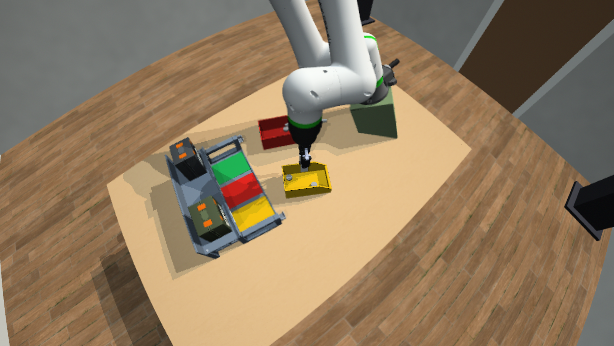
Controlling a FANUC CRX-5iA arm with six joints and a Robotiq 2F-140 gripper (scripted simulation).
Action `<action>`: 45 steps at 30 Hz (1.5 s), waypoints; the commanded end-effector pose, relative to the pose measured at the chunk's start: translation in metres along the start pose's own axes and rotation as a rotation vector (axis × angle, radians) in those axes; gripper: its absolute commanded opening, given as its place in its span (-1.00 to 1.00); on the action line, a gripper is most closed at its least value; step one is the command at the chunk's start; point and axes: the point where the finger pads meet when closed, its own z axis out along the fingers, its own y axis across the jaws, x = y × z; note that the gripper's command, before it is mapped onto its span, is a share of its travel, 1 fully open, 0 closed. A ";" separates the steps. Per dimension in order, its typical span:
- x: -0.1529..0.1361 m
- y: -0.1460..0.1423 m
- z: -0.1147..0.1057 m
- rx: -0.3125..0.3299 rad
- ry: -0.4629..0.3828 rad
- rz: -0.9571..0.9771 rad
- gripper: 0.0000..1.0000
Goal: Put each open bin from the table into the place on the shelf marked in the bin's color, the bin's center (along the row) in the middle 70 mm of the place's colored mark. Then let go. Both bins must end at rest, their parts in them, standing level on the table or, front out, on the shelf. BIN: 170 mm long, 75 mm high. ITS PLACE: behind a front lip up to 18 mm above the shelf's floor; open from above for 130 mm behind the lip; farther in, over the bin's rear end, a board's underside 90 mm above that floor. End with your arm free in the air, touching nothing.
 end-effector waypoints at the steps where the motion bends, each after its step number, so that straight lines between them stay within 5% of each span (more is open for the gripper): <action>1: 0.000 0.000 0.000 0.000 0.000 0.000 -0.69; 8: 0.000 0.000 0.000 0.000 0.000 0.000 -0.69; 9: 0.000 0.000 0.000 0.000 0.000 0.000 -1.00; 45: 0.000 0.000 0.000 0.000 0.000 0.000 -1.00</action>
